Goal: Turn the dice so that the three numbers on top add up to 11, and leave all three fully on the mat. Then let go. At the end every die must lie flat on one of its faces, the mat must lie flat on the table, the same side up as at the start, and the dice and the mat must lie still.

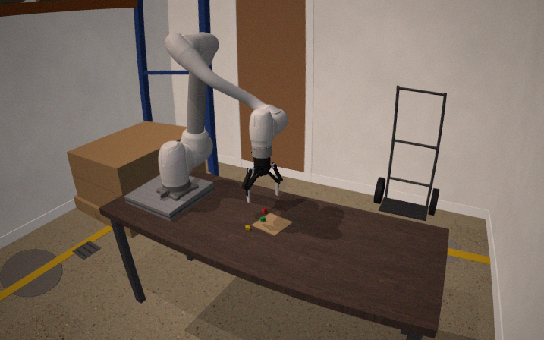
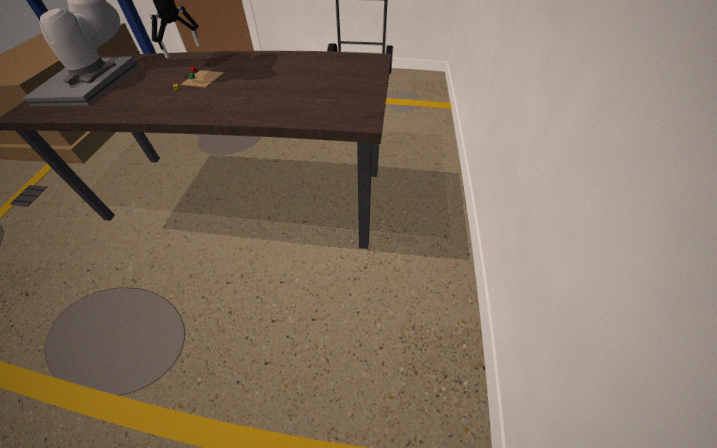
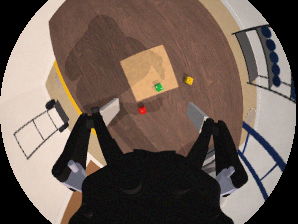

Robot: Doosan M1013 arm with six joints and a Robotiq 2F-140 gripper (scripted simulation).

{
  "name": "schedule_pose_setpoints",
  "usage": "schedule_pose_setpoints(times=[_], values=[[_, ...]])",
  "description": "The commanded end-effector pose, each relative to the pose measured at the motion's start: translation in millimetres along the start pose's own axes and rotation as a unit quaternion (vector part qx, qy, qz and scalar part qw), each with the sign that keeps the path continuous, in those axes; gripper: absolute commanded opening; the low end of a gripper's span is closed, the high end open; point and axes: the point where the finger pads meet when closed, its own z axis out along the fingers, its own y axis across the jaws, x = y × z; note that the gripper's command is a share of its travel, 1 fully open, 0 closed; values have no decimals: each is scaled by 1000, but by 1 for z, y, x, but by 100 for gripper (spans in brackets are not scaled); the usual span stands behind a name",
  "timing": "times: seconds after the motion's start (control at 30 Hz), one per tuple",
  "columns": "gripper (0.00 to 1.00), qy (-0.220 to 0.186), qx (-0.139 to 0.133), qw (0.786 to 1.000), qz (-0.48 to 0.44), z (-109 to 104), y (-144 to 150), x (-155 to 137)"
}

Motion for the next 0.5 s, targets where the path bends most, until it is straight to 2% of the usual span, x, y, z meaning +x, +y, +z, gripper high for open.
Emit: schedule_pose_setpoints(times=[0.0, 0.27, 0.37, 0.4, 0.47], values=[[100, -4, 5, 996, -86, 1, -3, -4], [100, -3, 5, 976, -217, 2, -7, -11], [100, -3, 5, 975, -221, 2, -7, -11], [100, -3, 5, 961, -275, 3, -8, -14], [100, -2, 5, 954, -299, 3, -9, -15]])
